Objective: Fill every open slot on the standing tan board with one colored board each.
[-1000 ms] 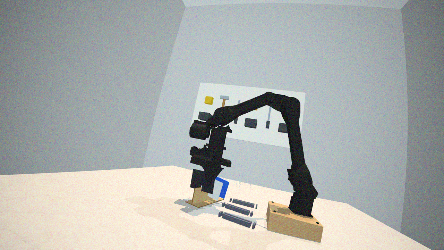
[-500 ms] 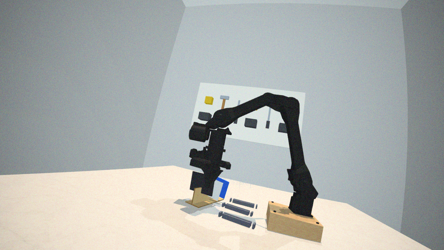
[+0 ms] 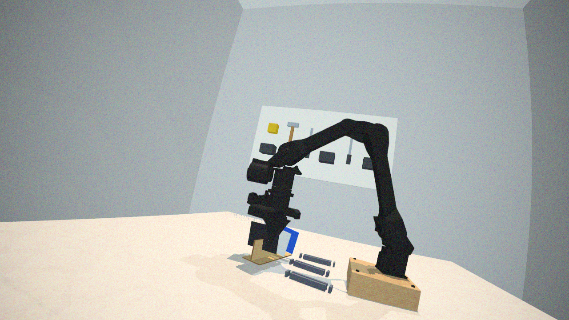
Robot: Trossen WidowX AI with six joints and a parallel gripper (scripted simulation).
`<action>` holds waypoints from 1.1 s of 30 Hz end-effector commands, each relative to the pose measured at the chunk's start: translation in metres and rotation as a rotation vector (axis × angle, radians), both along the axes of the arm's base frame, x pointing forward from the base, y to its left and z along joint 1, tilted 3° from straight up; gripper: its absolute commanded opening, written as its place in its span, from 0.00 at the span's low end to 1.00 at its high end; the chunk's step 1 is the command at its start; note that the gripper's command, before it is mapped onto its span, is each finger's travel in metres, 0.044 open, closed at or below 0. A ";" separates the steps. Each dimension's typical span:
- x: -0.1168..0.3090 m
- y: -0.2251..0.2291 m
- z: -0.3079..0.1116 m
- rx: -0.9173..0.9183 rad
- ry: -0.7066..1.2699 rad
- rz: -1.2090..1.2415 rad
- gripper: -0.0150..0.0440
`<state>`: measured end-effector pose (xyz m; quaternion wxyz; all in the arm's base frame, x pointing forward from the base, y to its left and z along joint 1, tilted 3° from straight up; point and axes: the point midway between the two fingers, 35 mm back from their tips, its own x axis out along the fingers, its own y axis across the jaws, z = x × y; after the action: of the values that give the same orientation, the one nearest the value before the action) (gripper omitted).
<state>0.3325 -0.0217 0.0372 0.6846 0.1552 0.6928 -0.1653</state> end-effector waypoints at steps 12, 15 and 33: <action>-0.001 -0.001 -0.009 -0.006 0.004 0.005 0.25; 0.000 0.000 -0.007 0.000 0.002 0.000 0.25; 0.000 0.000 -0.007 0.000 0.002 0.000 0.53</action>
<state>0.3320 -0.0219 0.0298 0.6838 0.1550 0.6936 -0.1655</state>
